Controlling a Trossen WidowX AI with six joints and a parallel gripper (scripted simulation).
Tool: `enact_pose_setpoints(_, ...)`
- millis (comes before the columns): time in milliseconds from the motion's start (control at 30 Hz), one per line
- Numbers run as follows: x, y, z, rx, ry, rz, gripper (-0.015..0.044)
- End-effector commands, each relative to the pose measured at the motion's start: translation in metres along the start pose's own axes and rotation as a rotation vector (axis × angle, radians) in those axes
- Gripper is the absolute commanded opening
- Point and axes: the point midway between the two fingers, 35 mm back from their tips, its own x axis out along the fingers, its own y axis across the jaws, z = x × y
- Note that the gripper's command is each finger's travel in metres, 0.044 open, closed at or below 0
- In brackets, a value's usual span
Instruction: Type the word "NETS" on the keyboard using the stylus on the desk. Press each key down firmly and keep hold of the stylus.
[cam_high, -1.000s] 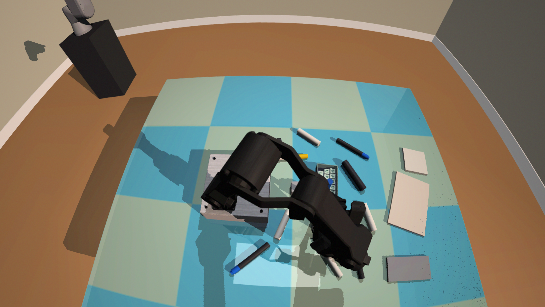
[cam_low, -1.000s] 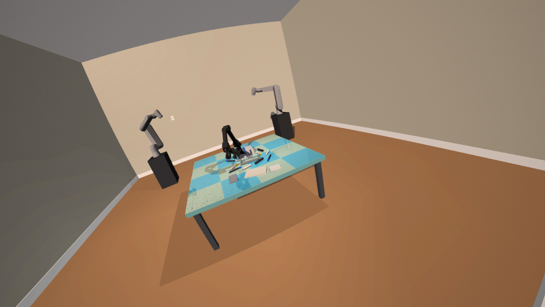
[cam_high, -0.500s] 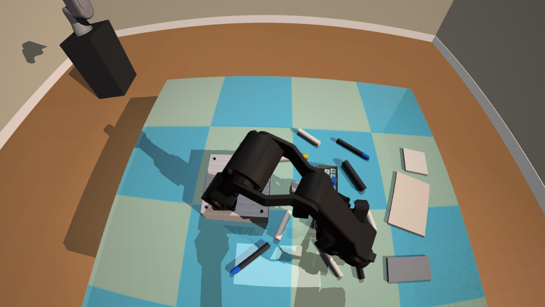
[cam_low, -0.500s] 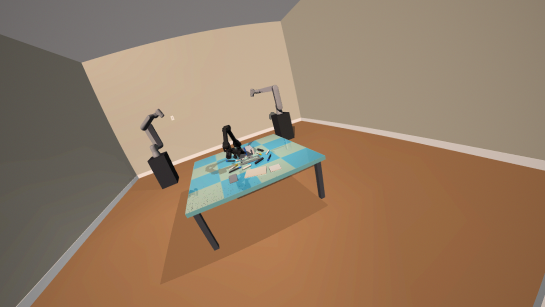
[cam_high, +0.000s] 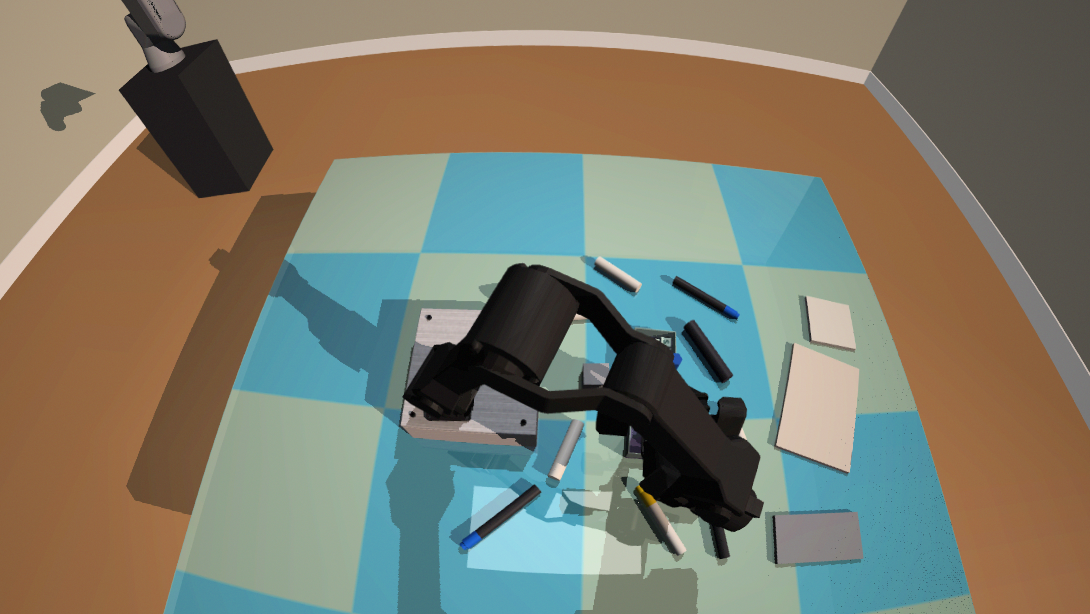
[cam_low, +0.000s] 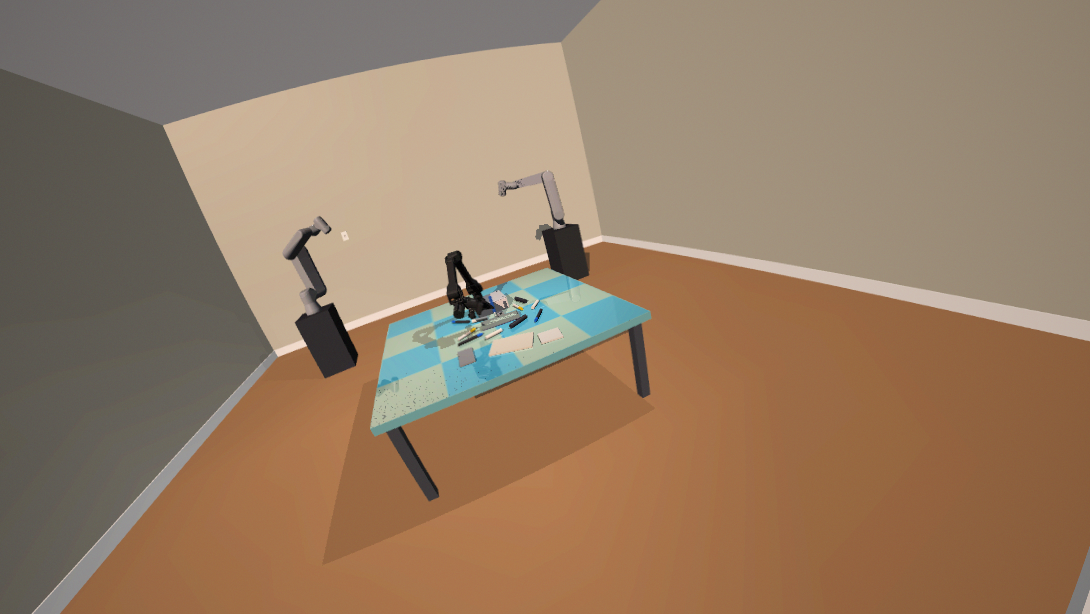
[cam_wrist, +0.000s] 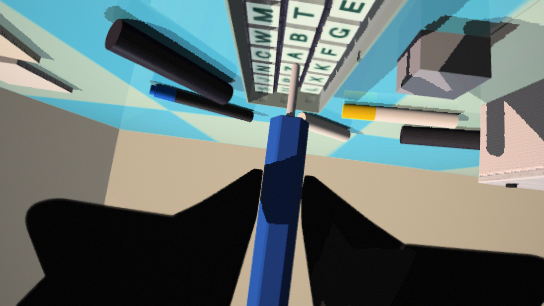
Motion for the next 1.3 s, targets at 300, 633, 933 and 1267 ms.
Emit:
enact_pose_setpoints(300, 0.007, -0.001, 0.011, 0.014, 0.004, -0.005, 0.0079)
enact_pose_setpoints(633, 0.008, -0.001, 0.013, 0.014, 0.004, -0.005, 0.0081)
enact_pose_setpoints(933, 0.010, -0.001, 0.017, 0.014, 0.004, -0.005, 0.0081)
enact_pose_setpoints(1267, 0.012, -0.001, 0.020, 0.014, 0.004, -0.005, 0.0081)
